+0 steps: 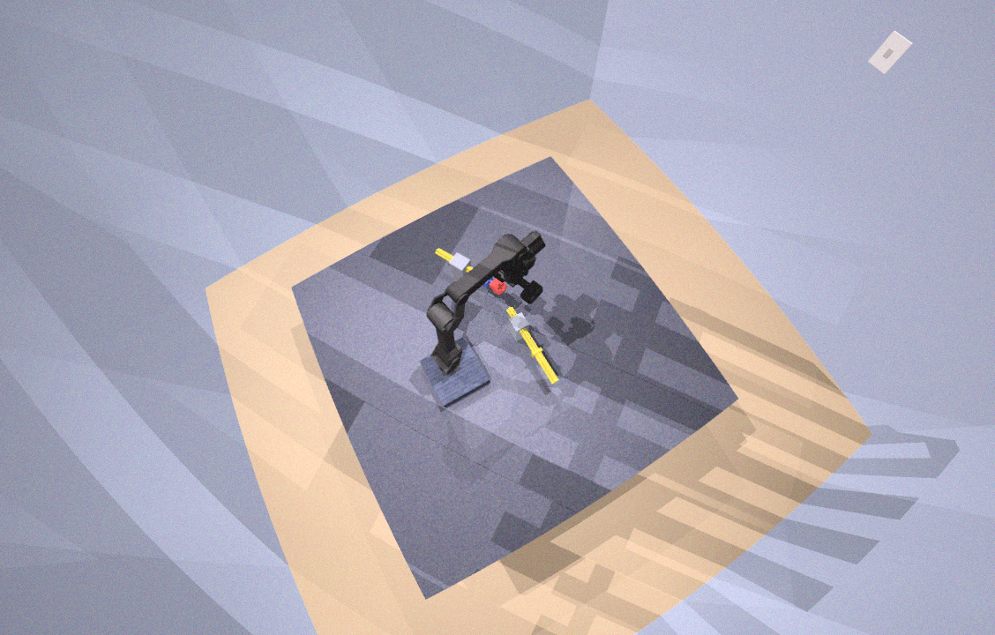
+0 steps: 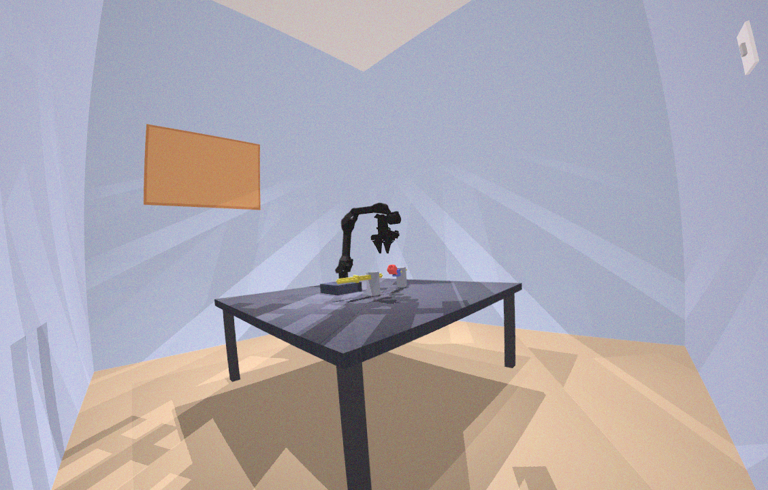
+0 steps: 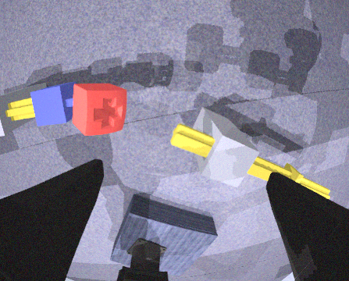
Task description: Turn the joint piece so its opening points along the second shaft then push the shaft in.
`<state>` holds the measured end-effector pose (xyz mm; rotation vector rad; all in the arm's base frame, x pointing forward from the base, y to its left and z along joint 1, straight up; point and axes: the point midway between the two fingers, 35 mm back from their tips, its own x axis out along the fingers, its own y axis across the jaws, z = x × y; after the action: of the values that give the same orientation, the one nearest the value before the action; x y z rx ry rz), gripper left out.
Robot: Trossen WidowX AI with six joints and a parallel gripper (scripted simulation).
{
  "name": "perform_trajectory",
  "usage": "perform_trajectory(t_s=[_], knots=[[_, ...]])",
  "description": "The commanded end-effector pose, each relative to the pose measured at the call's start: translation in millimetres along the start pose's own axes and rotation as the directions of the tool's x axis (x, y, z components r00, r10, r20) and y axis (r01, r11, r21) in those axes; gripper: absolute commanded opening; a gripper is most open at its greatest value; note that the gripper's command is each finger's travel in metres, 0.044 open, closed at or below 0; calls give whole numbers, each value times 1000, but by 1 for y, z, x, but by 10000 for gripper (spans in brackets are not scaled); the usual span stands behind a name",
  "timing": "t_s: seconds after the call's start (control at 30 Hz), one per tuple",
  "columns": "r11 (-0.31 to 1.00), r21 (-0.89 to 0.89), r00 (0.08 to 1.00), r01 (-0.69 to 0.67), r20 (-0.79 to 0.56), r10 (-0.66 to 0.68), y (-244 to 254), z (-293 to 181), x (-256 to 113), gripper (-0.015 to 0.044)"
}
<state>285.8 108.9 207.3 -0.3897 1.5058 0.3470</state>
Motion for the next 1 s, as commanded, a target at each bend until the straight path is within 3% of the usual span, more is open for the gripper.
perform_trajectory(t_s=[0.0,0.47,0.97], knots=[[994,-112,1000,17,-9,-18,0,-1,4,440],[846,-531,997,50,-16,-69,2,-1,9,440],[504,-863,992,46,-20,-124,4,0,14,440]])
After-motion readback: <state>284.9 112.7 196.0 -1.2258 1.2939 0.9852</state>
